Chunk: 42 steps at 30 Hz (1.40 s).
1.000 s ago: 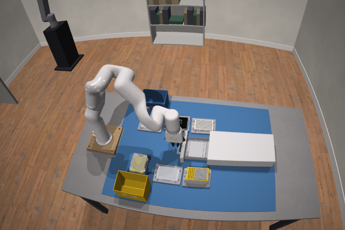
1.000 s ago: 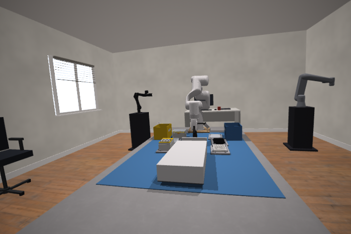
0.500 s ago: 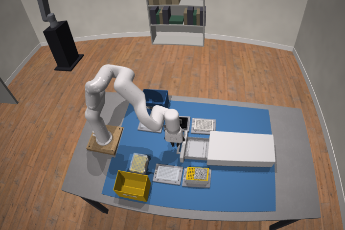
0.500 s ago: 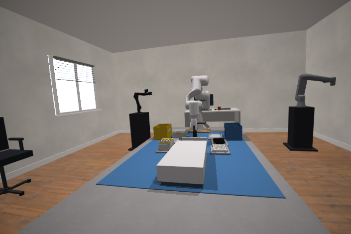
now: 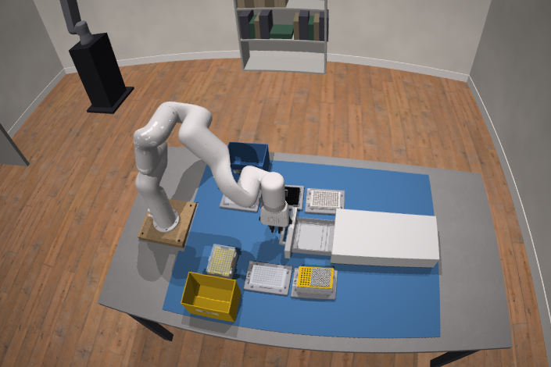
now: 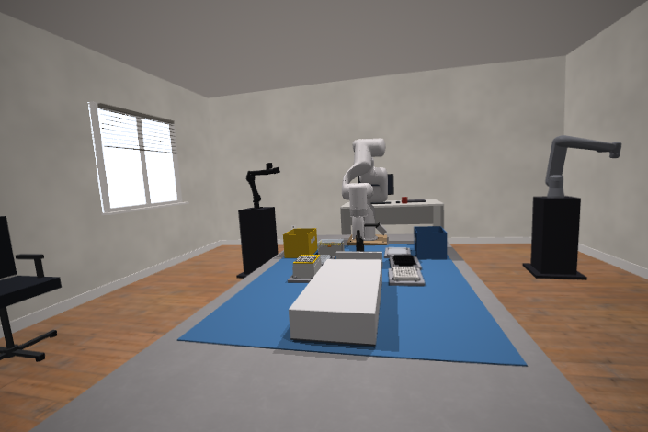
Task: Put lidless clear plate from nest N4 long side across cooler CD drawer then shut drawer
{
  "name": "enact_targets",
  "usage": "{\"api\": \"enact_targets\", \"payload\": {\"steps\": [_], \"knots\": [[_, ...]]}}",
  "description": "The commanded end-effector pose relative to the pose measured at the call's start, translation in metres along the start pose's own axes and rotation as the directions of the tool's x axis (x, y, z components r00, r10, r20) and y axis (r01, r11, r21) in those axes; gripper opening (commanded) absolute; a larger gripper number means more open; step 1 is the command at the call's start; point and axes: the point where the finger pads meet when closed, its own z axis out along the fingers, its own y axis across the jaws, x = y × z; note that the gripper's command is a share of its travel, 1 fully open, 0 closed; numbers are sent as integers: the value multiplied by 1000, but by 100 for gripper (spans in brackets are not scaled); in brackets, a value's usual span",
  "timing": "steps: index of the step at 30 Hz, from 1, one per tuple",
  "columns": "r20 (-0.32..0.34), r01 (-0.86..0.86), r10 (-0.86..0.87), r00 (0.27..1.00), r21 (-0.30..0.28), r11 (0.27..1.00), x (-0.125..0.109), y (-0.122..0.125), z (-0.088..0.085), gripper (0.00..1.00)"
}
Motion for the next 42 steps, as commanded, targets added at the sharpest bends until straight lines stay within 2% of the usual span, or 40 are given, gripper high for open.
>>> {"api": "enact_targets", "payload": {"steps": [1,42], "knots": [[0,1,-1,1000,-18,1000,0,6,-12,21],[0,1,-1,1000,-18,1000,0,5,-74,21]]}}
